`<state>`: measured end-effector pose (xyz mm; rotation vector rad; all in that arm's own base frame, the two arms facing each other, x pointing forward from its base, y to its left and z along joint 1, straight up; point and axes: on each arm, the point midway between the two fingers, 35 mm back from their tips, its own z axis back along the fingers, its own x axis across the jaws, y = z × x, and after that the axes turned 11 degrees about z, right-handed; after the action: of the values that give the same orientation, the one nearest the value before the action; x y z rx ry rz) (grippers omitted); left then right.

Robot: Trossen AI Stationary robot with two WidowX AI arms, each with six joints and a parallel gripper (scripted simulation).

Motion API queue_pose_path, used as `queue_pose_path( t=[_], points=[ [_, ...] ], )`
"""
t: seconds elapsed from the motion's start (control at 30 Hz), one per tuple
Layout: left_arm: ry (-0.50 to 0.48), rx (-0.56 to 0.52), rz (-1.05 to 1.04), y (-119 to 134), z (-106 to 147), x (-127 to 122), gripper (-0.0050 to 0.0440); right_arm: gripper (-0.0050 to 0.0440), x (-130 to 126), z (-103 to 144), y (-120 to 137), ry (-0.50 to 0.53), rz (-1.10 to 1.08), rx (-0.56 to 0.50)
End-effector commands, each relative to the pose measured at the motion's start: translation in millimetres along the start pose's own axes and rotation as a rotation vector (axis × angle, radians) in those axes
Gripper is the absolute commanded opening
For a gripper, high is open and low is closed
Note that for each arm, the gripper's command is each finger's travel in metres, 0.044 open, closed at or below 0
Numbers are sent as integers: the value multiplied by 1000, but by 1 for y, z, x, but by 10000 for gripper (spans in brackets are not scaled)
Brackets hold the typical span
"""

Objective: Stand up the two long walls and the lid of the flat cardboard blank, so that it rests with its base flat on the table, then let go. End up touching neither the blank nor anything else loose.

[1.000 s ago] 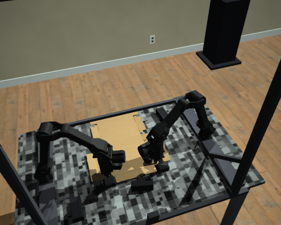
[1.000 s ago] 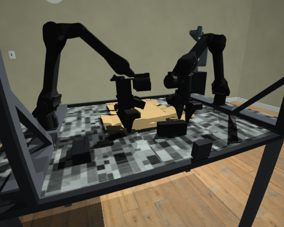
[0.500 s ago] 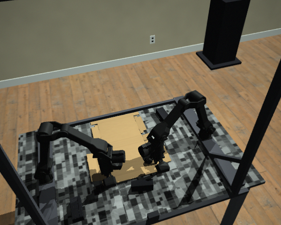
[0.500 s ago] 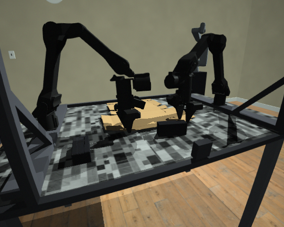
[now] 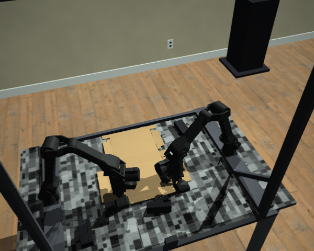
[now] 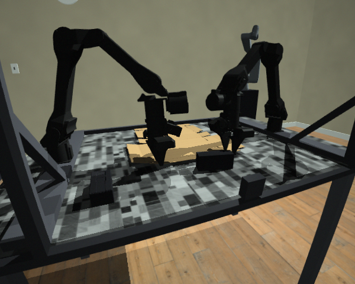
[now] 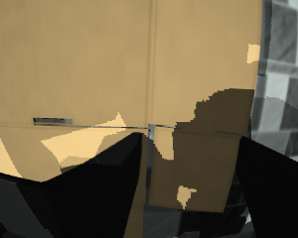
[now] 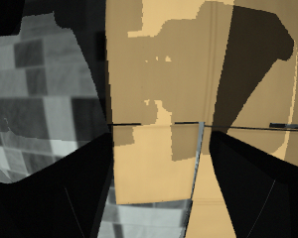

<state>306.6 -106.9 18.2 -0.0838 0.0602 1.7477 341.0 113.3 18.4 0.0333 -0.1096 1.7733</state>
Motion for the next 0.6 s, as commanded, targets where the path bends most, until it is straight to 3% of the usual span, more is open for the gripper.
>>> queue_pose_path(
  t=[0.0, 0.57],
  points=[
    [-6, 0, 13, -4, -12, 4, 220, 226, -7, -17, -2, 9, -12, 12],
    [-5, 0, 12, -4, -13, 3, 220, 226, -8, -19, -1, 10, -12, 14]
  ],
)
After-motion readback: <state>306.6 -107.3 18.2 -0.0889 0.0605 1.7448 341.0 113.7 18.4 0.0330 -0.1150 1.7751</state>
